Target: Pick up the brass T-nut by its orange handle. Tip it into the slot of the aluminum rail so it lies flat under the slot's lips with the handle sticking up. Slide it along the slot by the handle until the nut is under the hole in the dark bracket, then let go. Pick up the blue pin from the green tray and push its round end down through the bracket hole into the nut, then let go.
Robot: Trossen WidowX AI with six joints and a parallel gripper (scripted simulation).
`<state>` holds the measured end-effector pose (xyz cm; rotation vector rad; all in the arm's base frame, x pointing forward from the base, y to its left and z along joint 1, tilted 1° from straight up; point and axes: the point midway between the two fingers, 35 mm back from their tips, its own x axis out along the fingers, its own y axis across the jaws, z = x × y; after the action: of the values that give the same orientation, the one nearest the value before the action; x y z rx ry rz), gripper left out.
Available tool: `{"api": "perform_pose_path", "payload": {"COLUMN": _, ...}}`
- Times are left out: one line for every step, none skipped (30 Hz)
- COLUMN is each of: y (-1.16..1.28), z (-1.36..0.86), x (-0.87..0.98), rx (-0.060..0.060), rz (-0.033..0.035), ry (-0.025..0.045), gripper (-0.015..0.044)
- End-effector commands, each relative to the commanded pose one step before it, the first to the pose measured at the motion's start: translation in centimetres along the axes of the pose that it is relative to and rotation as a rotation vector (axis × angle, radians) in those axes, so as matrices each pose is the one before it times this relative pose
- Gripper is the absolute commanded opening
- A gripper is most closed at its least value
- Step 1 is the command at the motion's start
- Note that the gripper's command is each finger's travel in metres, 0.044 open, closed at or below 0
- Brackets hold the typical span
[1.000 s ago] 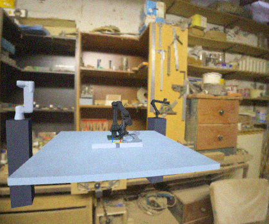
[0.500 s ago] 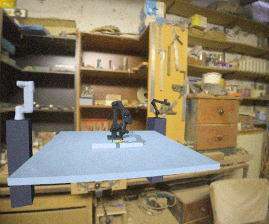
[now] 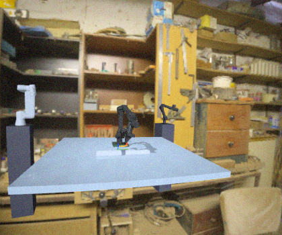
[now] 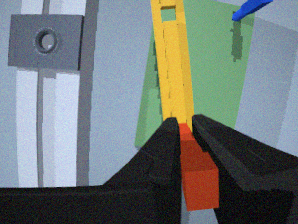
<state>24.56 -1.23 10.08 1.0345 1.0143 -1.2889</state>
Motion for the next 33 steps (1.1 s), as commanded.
{"api": "perform_pose_path", "payload": {"y": 0.118, "z": 0.156, "x": -0.714, "rx": -0.0031, "rz": 0.00269, "ry": 0.00241, "gripper": -0.015}}
{"api": "perform_pose_path", "payload": {"y": 0.011, "z": 0.042, "x": -0.155, "rx": 0.0002, "rz": -0.00002, "ry": 0.00001, "gripper": -0.015}}
{"api": "perform_pose_path", "payload": {"y": 0.01, "z": 0.042, "x": -0.155, "rx": 0.0002, "rz": -0.00003, "ry": 0.00001, "gripper": -0.015}}
{"api": "perform_pose_path", "payload": {"y": 0.009, "z": 0.042, "x": -0.156, "rx": 0.0002, "rz": -0.00003, "ry": 0.00001, "gripper": -0.015}}
{"api": "perform_pose_path", "payload": {"y": 0.008, "z": 0.042, "x": -0.156, "rx": 0.0002, "rz": -0.00003, "ry": 0.00001, "gripper": -0.015}}
{"api": "perform_pose_path", "payload": {"y": 0.007, "z": 0.043, "x": -0.156, "rx": 0.0002, "rz": -0.00003, "ry": 0.00001, "gripper": -0.015}}
{"api": "perform_pose_path", "payload": {"y": 0.006, "z": 0.043, "x": -0.156, "rx": 0.0002, "rz": -0.00003, "ry": 0.00001, "gripper": -0.015}}
{"api": "perform_pose_path", "payload": {"y": 0.005, "z": 0.043, "x": -0.156, "rx": 0.0002, "rz": -0.00003, "ry": 0.00001, "gripper": -0.015}}
{"api": "perform_pose_path", "payload": {"y": 0.004, "z": 0.043, "x": -0.156, "rx": 0.0002, "rz": -0.00003, "ry": 0.00001, "gripper": -0.015}}
{"api": "perform_pose_path", "payload": {"y": 0.003, "z": 0.043, "x": -0.156, "rx": 0.0002, "rz": -0.00003, "ry": 0.00001, "gripper": -0.015}}
{"api": "perform_pose_path", "payload": {"y": 0.006, "z": 0.043, "x": -0.156, "rx": 0.0002, "rz": -0.00003, "ry": 0.00001, "gripper": -0.015}}
{"api": "perform_pose_path", "payload": {"y": 0.005, "z": 0.043, "x": -0.156, "rx": 0.0002, "rz": -0.00003, "ry": 0.00001, "gripper": -0.015}}
{"api": "perform_pose_path", "payload": {"y": 0.004, "z": 0.044, "x": -0.157, "rx": 0.0002, "rz": -0.00003, "ry": 0.00001, "gripper": -0.015}}
{"api": "perform_pose_path", "payload": {"y": 0.003, "z": 0.044, "x": -0.157, "rx": 0.0002, "rz": -0.00003, "ry": 0.00001, "gripper": -0.015}}
{"api": "perform_pose_path", "payload": {"y": 0.002, "z": 0.044, "x": -0.157, "rx": 0.0002, "rz": -0.00003, "ry": 0.00001, "gripper": -0.015}}
{"api": "perform_pose_path", "payload": {"y": 0.001, "z": 0.044, "x": -0.157, "rx": 0.0002, "rz": -0.00003, "ry": 0.00001, "gripper": -0.015}}
{"api": "perform_pose_path", "payload": {"y": 0.0, "z": 0.044, "x": -0.157, "rx": 0.0002, "rz": -0.00004, "ry": 0.00001, "gripper": -0.015}}
{"api": "perform_pose_path", "payload": {"y": -0.001, "z": 0.044, "x": -0.157, "rx": 0.0002, "rz": -0.00004, "ry": 0.00001, "gripper": -0.015}}
{"api": "perform_pose_path", "payload": {"y": -0.002, "z": 0.044, "x": -0.157, "rx": 0.0002, "rz": -0.00004, "ry": 0.00001, "gripper": -0.015}}
{"api": "perform_pose_path", "payload": {"y": -0.004, "z": 0.044, "x": -0.157, "rx": 0.0002, "rz": -0.00004, "ry": 0.00001, "gripper": -0.015}}
{"api": "perform_pose_path", "payload": {"y": -0.001, "z": 0.046, "x": -0.157, "rx": 0.0002, "rz": -0.00004, "ry": 0.00001, "gripper": -0.015}}
{"api": "perform_pose_path", "payload": {"y": -0.002, "z": 0.046, "x": -0.157, "rx": 0.0002, "rz": -0.00004, "ry": 0.00001, "gripper": -0.015}}
{"api": "perform_pose_path", "payload": {"y": -0.004, "z": 0.046, "x": -0.157, "rx": 0.0002, "rz": -0.00004, "ry": 0.00001, "gripper": -0.015}}
{"api": "perform_pose_path", "payload": {"y": -0.005, "z": 0.046, "x": -0.157, "rx": 0.0002, "rz": -0.00004, "ry": 0.00001, "gripper": -0.015}}
{"api": "perform_pose_path", "payload": {"y": -0.006, "z": 0.046, "x": -0.157, "rx": 0.0002, "rz": -0.00004, "ry": 0.00001, "gripper": -0.015}}
{"api": "perform_pose_path", "payload": {"y": -0.007, "z": 0.046, "x": -0.157, "rx": 0.0002, "rz": -0.00004, "ry": 0.00001, "gripper": -0.015}}
{"api": "perform_pose_path", "payload": {"y": -0.008, "z": 0.046, "x": -0.157, "rx": 0.0002, "rz": -0.00004, "ry": 0.00001, "gripper": -0.015}}
{"api": "perform_pose_path", "payload": {"y": -0.009, "z": 0.046, "x": -0.157, "rx": 0.0002, "rz": -0.00004, "ry": 0.00001, "gripper": -0.015}}
{"api": "perform_pose_path", "payload": {"y": -0.01, "z": 0.047, "x": -0.157, "rx": 0.0002, "rz": -0.00005, "ry": 0.00001, "gripper": -0.015}}
{"api": "perform_pose_path", "payload": {"y": -0.009, "z": 0.038, "x": -0.128, "rx": 0.0002, "rz": -0.00004, "ry": 0.0, "gripper": -0.015}}
{"api": "perform_pose_path", "payload": {"y": -0.027, "z": 0.048, "x": -0.07, "rx": 0.0001, "rz": -0.00004, "ry": -0.00002, "gripper": -0.015}}
{"api": "perform_pose_path", "payload": {"y": -0.009, "z": 0.016, "x": -0.023, "rx": 0.0, "rz": -0.00001, "ry": -0.00001, "gripper": -0.015}}
{"api": "perform_pose_path", "payload": {"y": 0.023, "z": -0.011, "x": -0.011, "rx": 0.0002, "rz": -0.00004, "ry": 0.00004, "gripper": -0.015}}
